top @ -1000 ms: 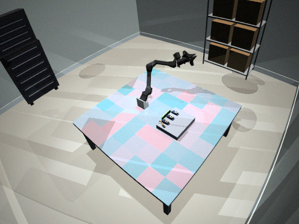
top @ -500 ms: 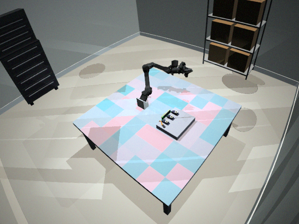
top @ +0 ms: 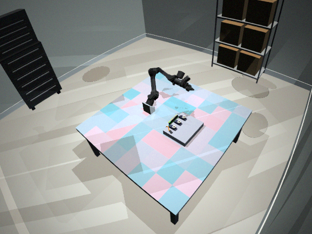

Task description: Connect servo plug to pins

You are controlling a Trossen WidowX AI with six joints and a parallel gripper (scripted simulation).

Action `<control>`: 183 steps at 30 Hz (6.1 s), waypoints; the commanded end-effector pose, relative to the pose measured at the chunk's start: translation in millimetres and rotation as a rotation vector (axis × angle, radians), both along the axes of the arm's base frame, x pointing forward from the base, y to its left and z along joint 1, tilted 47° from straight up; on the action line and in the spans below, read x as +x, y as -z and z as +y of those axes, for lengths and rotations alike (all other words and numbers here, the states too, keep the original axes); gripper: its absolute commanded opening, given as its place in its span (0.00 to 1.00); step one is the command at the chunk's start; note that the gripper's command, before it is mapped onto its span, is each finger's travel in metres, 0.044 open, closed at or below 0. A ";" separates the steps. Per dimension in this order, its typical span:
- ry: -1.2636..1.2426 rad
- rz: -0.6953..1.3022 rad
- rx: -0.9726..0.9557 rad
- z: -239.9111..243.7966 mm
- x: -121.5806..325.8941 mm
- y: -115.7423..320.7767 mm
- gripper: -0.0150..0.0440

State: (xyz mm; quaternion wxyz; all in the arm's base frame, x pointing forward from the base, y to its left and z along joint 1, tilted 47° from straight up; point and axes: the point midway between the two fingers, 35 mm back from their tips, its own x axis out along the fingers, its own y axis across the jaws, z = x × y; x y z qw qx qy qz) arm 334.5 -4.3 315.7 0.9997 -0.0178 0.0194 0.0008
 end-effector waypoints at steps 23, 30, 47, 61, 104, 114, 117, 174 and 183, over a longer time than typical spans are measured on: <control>-0.112 0.852 0.127 -63.3 83.8 175.1 0.45; -0.160 1.050 0.242 -81.2 84.1 224.3 0.45; -0.287 1.423 0.664 -114.5 57.1 330.2 0.45; -0.339 1.528 0.905 -121.5 38.3 371.3 0.45; -0.338 1.529 0.904 -131.5 38.4 362.2 0.25; -0.355 1.523 0.888 -135.9 28.7 351.6 0.25; -0.369 1.517 0.873 -134.4 20.7 347.7 0.25; -0.565 1.431 0.679 -55.2 -102.7 338.0 0.25; -0.565 1.430 0.678 -57.8 -74.0 335.1 0.25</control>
